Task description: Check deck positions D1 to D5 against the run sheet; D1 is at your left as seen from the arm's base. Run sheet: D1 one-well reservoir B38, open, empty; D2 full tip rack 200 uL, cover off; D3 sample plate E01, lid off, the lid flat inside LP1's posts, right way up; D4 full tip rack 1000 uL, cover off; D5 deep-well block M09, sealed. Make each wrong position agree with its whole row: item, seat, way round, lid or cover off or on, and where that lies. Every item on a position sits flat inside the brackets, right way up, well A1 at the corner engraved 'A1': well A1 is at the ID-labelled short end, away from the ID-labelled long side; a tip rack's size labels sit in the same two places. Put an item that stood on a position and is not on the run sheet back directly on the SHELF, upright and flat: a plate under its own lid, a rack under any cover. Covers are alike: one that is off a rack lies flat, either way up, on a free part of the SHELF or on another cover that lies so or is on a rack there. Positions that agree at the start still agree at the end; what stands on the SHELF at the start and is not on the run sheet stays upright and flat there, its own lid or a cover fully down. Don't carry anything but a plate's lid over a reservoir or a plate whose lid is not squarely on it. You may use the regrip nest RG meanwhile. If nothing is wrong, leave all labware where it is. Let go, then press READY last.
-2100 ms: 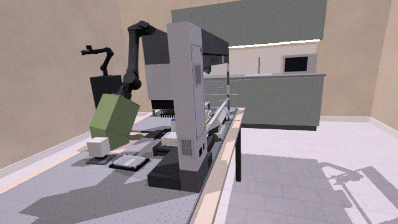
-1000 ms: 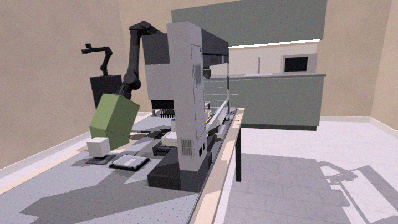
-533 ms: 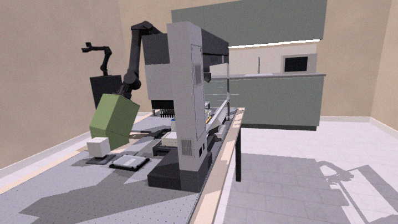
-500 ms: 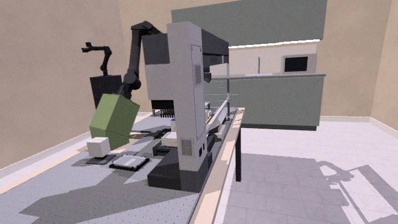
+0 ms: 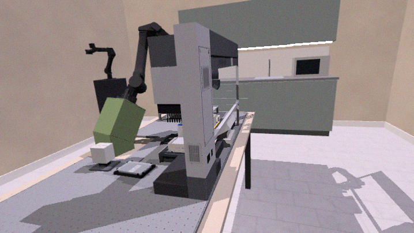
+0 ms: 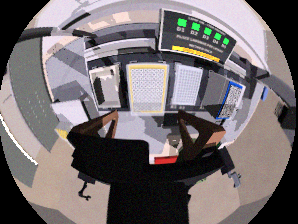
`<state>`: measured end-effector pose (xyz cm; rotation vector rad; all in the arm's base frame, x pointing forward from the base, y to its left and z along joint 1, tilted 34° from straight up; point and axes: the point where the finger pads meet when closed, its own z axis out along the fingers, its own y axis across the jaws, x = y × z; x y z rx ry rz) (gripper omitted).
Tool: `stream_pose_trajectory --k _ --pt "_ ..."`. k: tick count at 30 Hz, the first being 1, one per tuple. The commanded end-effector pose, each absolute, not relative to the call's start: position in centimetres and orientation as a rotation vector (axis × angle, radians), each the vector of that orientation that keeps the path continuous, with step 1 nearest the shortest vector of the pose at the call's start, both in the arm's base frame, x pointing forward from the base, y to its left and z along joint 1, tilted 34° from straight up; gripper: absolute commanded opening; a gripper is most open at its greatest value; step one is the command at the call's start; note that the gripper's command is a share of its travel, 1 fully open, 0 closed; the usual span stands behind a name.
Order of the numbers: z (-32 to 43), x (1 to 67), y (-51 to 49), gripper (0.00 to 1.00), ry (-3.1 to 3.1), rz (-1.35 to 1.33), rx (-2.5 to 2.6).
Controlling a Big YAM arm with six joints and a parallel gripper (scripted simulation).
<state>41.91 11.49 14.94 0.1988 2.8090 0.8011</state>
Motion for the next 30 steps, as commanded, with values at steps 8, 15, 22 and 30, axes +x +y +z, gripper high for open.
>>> stream_pose_trajectory --k 8,15,22,30 --pt "13.7 42.9 12.7 1.00 2.795 0.800 0.204" --pt "14.3 44.2 13.3 1.00 2.765 0.802 0.191" --pt "12.2 43.5 13.7 1.00 2.792 0.801 0.203" --pt "11.5 44.1 14.4 1.00 2.785 0.802 0.200"
